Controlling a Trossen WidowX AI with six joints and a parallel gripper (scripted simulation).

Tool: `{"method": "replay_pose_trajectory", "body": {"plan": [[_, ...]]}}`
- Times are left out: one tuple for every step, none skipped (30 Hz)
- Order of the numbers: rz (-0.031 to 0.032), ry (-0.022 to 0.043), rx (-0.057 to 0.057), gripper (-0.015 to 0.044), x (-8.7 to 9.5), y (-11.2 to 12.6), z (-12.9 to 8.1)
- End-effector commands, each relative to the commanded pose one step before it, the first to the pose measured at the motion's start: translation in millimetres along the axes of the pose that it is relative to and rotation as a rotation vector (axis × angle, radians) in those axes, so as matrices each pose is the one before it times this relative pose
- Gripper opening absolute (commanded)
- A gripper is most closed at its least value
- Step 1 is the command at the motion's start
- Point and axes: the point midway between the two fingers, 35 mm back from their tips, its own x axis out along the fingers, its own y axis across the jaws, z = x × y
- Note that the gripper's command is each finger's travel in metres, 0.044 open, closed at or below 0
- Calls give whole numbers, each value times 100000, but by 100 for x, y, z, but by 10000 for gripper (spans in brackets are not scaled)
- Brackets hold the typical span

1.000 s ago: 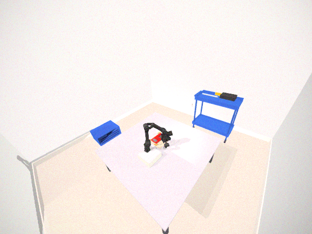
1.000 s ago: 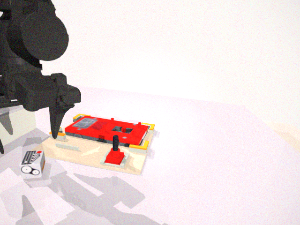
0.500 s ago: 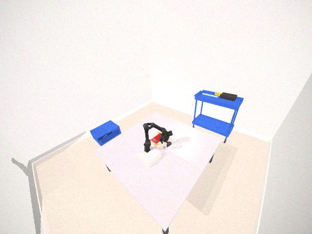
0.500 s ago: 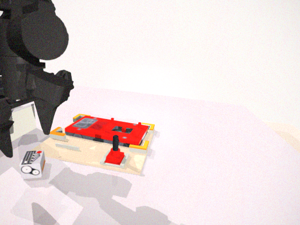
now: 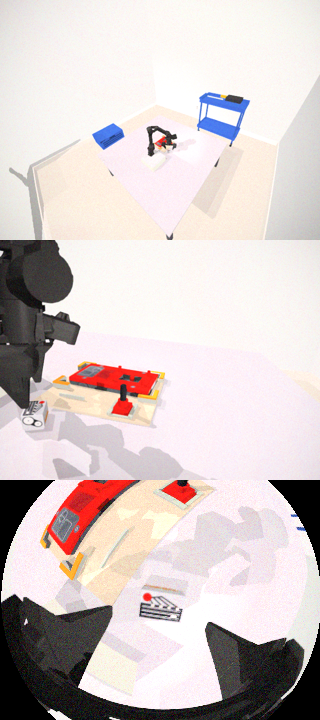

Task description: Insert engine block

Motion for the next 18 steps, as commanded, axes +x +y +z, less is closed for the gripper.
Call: {"method": "replay_pose_trajectory", "body": {"plan": [[-445, 343, -15835, 440, -75, -79, -42], [-41, 18, -3460, 440, -6, -6, -3], [-40, 19, -3460, 440, -6, -6, -3], [-40, 20, -3460, 440, -6, -6, -3], [-39, 22, -3460, 440, -6, -6, -3], [-38, 23, -3460, 440, -6, -6, -3], [-37, 24, -3460, 440, -6, -6, -4], [-37, 26, -3460, 440, -6, -6, -4], [-36, 27, -3460, 440, -6, -6, -4], [-35, 28, -3460, 440, -6, -5, -4], [19, -17, -3460, 440, -8, 4, 3], [19, -17, -3461, 440, -8, 4, 3], [18, -18, -3461, 440, -8, 3, 3], [17, -19, -3461, 440, -8, 3, 3], [17, -19, -3461, 440, -8, 3, 4], [16, -20, -3461, 440, -8, 3, 4], [15, -20, -3461, 440, -8, 3, 4], [14, -21, -3461, 440, -8, 3, 4]]}}
